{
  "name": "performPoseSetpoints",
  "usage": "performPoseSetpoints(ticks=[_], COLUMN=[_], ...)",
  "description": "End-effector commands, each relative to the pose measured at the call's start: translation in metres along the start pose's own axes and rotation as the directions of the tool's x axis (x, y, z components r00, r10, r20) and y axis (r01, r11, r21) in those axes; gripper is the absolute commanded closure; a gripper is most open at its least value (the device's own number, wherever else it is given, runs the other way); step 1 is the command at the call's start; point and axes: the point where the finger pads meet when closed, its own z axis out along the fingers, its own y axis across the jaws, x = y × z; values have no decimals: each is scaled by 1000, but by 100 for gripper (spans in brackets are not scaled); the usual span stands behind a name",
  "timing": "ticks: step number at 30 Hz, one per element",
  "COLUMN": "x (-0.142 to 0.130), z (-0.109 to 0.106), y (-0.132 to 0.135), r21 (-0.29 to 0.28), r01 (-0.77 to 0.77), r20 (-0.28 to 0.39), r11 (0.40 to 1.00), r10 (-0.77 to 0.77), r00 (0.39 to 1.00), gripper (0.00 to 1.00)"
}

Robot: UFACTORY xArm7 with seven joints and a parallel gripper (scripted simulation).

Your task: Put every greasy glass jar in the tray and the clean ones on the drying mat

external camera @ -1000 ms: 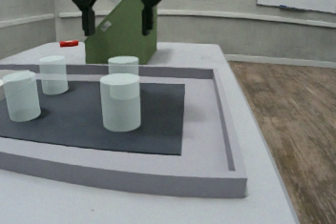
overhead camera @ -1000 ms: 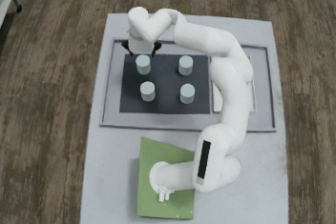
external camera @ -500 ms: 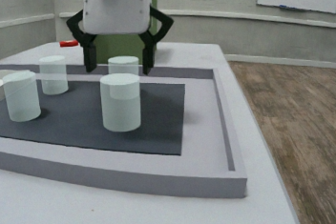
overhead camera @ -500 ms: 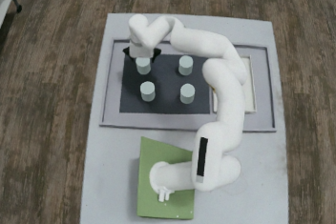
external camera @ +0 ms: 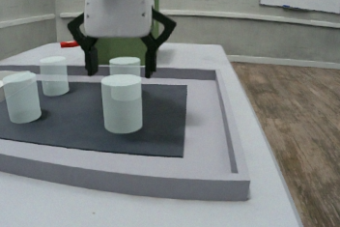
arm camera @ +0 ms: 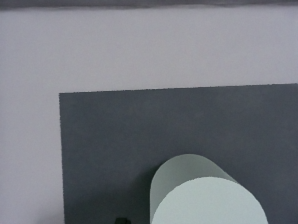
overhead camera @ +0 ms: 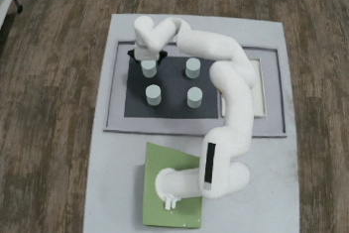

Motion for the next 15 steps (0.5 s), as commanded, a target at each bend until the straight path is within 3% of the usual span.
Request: performPoseSetpoints(ticks=[1,15], x=[2,2], z=[4,28], y=[-1,-1], r21=[3,3], r01=[0,0], r20=[-4,-4], r11=[1000,1000], r10=[0,0], r00=[1000,1000], gripper=[0,0])
